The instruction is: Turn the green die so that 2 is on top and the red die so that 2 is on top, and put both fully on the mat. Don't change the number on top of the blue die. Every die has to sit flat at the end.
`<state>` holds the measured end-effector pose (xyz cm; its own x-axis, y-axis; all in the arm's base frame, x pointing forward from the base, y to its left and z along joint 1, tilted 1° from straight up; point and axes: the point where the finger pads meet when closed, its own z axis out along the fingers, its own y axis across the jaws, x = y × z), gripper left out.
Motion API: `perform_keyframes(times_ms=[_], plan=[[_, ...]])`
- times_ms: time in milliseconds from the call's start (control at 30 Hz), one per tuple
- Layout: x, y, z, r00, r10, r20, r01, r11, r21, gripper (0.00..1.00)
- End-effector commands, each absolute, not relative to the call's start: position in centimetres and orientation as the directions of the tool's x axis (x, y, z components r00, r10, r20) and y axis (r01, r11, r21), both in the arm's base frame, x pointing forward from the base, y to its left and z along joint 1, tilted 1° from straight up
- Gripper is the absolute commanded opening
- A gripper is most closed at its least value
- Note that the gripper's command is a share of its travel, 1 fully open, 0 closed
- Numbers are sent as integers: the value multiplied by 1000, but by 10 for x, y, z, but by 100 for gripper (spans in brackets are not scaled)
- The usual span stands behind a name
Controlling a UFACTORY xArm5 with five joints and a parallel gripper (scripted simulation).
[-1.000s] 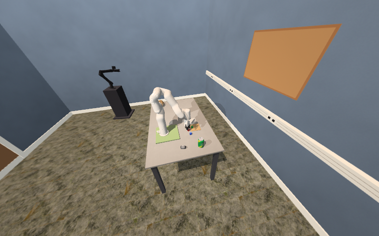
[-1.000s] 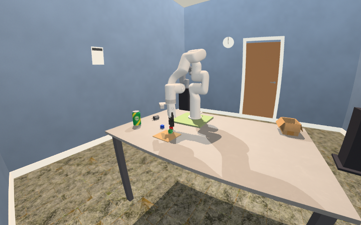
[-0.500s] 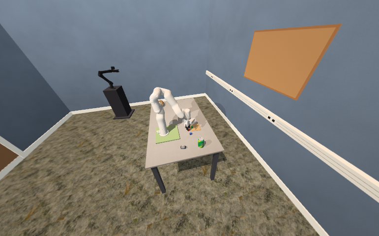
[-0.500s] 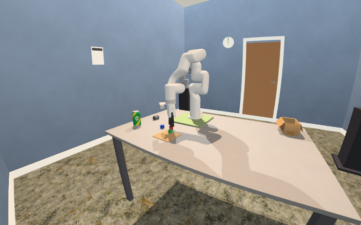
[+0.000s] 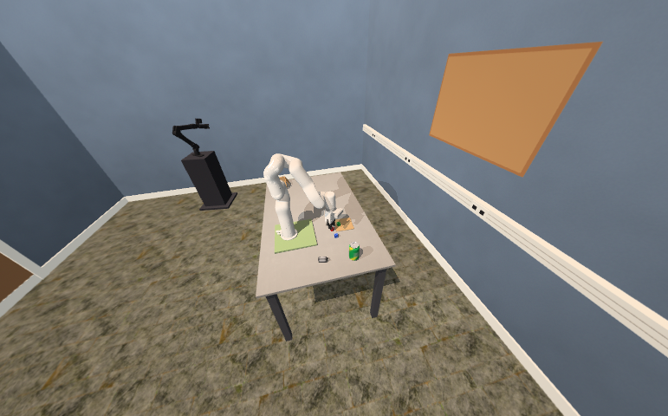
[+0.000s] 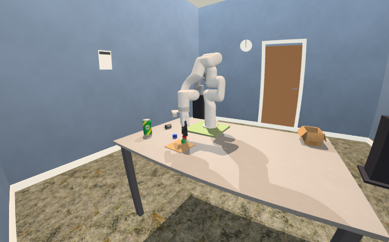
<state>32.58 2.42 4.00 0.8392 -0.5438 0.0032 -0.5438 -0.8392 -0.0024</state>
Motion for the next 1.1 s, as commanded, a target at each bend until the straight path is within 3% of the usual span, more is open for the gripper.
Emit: perform_keyframes(times_ms=[0, 1067], plan=[[327, 24, 41, 839, -544, 6, -544, -839, -4, 42], [327, 24, 18, 839, -544, 6, -544, -839, -4, 42]])
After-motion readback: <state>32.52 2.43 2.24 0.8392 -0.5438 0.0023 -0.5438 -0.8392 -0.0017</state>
